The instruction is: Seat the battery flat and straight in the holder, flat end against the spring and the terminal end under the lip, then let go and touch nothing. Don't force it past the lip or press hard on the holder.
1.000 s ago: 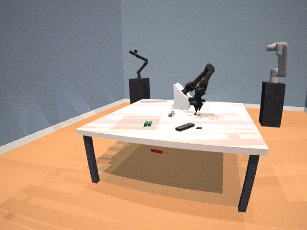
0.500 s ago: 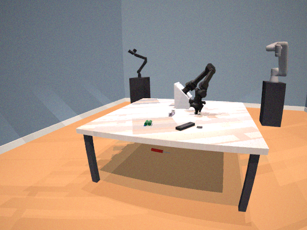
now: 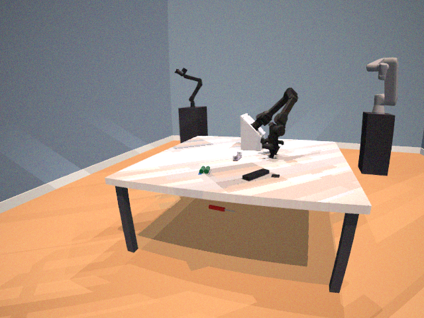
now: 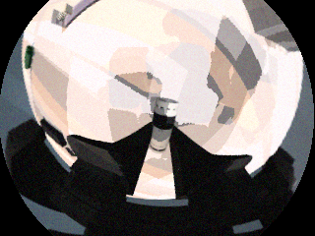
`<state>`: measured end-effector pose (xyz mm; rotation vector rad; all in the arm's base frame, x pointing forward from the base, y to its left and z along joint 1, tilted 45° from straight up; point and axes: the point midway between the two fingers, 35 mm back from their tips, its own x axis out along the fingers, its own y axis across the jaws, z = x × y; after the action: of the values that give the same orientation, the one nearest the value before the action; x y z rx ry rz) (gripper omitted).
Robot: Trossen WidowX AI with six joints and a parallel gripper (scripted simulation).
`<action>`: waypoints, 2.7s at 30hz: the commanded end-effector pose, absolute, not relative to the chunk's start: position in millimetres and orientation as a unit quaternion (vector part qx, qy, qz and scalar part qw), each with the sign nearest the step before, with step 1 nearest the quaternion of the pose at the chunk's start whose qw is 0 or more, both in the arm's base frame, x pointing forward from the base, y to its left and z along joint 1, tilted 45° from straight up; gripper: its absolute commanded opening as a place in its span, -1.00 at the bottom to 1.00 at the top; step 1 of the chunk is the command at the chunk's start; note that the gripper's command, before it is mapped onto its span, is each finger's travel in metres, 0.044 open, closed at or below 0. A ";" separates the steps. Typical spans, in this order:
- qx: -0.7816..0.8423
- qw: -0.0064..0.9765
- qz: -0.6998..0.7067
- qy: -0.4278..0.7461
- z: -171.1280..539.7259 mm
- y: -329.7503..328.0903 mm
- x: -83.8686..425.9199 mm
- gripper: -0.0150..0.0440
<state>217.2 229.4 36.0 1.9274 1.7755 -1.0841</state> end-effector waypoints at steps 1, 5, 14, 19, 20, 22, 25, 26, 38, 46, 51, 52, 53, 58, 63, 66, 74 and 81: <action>0.671 0.150 -0.383 0.616 34.1 227.3 216.4 -0.23; 0.672 0.149 -0.386 0.615 46.0 213.1 218.4 -0.23; 0.671 0.152 -0.383 0.616 68.8 192.8 219.5 -0.23; 0.661 0.197 -0.347 0.635 61.7 184.8 229.3 -0.23; 0.657 0.209 -0.337 0.641 59.7 182.4 232.1 -0.23; 0.649 0.234 -0.316 0.651 55.5 177.4 237.4 -0.23; 0.636 0.270 -0.285 0.665 49.2 169.8 244.9 -0.23; 0.631 0.282 -0.274 0.669 47.1 167.2 247.4 -0.23; 0.556 0.409 -0.139 0.710 20.3 133.6 272.6 -0.23; 0.493 0.482 -0.044 0.722 1.2 109.1 285.1 -0.23; 0.450 0.523 0.016 0.724 -11.2 93.0 291.1 -0.23; 0.441 0.530 0.028 0.724 -13.8 89.7 292.1 -0.23; 0.432 0.538 0.040 0.723 -16.3 86.5 293.0 -0.23; 0.384 0.573 0.102 0.717 -29.1 70.3 296.7 -0.23; 0.333 0.603 0.163 0.706 -42.2 54.0 298.8 -0.23; 0.301 0.619 0.199 0.697 -50.2 44.1 299.3 -0.23; 0.232 0.648 0.276 0.671 -67.4 23.5 297.9 -0.23; 0.224 0.633 0.285 0.684 -71.8 28.6 296.9 -0.23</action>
<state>295.0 27.0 -67.3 0.5297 1.5457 0.6385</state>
